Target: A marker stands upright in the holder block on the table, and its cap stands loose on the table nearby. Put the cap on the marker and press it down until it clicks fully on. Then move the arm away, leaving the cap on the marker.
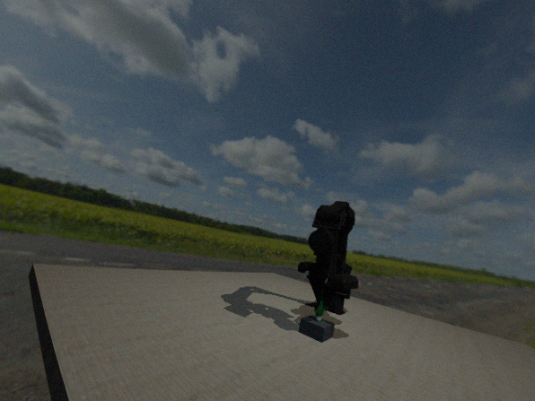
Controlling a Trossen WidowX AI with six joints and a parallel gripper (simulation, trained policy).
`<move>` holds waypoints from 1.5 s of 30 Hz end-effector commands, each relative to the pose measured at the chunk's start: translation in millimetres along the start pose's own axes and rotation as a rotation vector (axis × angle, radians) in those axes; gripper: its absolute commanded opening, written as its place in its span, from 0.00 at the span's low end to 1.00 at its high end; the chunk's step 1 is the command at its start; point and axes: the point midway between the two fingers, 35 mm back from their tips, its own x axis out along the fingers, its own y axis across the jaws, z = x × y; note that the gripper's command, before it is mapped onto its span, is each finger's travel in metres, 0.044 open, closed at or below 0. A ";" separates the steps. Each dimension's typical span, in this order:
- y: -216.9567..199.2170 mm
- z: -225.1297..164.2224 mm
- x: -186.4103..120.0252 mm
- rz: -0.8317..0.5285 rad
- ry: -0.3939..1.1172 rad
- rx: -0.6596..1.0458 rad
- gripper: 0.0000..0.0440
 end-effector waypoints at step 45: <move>5.5 -7.7 39.2 0.021 0.021 -0.199 0.29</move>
